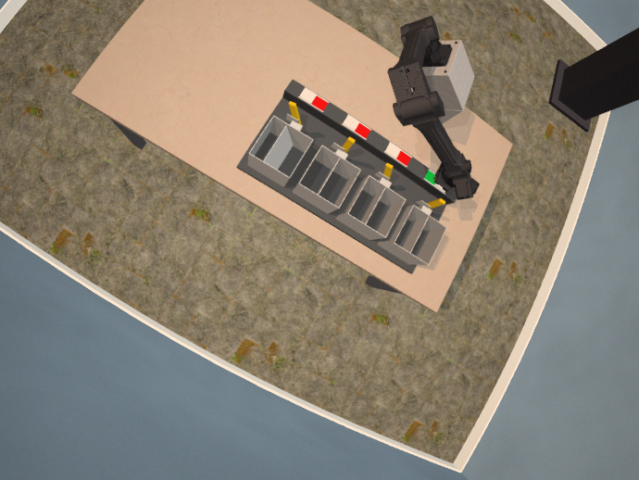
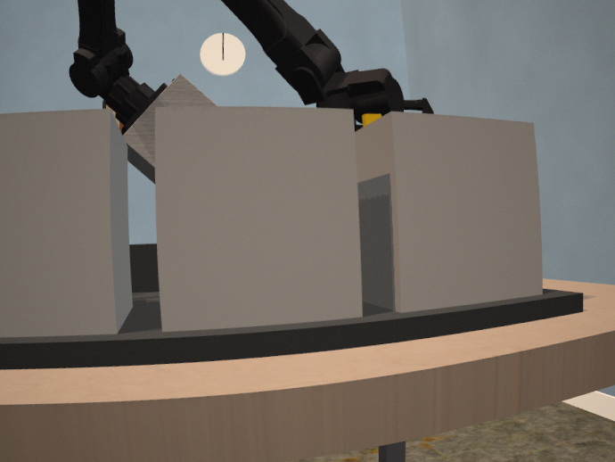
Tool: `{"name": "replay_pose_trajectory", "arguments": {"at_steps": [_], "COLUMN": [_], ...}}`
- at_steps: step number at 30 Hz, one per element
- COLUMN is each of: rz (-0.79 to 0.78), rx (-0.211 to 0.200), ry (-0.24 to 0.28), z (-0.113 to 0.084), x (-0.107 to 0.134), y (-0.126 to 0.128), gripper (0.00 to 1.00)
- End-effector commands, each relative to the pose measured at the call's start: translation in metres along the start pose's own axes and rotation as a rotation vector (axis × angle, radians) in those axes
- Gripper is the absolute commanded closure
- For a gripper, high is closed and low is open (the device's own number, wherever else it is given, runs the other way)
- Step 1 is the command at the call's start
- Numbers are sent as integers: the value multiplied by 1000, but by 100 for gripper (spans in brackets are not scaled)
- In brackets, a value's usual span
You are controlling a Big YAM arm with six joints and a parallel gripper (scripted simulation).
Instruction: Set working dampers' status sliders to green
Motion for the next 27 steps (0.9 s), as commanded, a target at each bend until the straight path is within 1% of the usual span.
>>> {"name": "replay_pose_trajectory", "arguments": {"at_steps": [1,27], "rz": [-12,-10], "rx": [7,5], "ry": [-3,-4], "z": [-1,0], "x": [-11,-12], "y": [-1,-2], "gripper": [100,100]}}
Point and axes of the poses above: the point where the finger pads meet when closed, its own z axis out along the fingers, its own y axis across the jaws, x = y × z, the point moved 2 cm from there along -z, back along the fingers, and after that the axes turned 10 degrees about -z, right-handed, at the moved point
